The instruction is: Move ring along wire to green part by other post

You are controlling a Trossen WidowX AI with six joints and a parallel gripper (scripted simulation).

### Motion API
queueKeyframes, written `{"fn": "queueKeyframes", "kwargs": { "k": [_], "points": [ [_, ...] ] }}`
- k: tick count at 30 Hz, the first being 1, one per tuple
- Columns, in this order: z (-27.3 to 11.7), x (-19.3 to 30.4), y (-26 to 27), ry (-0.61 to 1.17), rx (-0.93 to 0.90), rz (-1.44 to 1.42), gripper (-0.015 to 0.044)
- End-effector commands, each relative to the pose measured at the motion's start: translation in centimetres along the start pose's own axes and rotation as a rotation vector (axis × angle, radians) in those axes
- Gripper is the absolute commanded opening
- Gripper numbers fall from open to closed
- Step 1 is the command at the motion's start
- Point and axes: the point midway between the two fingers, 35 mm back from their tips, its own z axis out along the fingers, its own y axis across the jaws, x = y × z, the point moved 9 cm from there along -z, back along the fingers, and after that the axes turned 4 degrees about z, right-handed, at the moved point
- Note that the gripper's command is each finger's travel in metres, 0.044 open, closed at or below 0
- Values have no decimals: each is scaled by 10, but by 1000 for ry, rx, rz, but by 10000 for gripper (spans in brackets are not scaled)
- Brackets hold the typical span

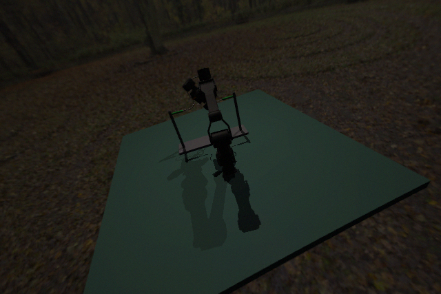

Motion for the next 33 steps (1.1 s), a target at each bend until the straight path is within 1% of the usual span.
{"fn": "queueKeyframes", "kwargs": {
  "k": [1, 33],
  "points": [
    [2, 0, 1, -7, 39, -54, -150],
    [5, 7, 5, -78, 305, -429, -150]
  ]
}}
